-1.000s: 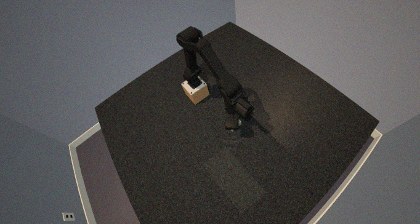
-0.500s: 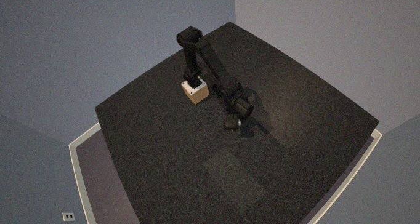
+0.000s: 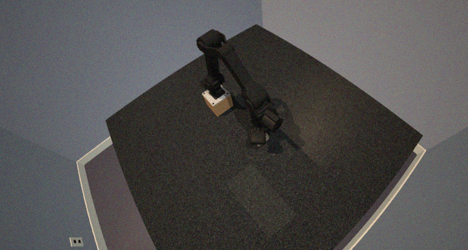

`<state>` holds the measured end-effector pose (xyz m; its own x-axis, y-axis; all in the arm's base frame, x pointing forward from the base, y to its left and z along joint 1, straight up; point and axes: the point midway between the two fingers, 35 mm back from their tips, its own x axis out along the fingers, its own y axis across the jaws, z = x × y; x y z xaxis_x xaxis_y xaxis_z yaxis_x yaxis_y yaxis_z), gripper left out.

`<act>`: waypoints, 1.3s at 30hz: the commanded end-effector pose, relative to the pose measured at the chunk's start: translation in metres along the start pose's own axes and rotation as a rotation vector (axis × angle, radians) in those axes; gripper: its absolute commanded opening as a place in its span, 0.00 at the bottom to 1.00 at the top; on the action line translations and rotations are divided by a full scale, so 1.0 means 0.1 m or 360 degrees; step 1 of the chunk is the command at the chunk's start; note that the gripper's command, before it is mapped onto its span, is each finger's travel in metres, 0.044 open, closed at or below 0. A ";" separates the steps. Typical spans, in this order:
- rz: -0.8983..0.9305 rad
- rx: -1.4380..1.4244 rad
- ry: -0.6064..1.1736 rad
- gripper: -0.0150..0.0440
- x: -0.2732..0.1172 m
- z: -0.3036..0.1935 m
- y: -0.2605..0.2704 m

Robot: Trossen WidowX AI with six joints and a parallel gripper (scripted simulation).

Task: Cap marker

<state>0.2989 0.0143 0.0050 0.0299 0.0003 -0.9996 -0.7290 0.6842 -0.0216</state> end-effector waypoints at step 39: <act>0.0000 0.0000 0.0000 1.00 0.00 0.00 0.00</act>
<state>0.2989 0.0143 0.0050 0.0297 0.0004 -0.9996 -0.7289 0.6843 -0.0214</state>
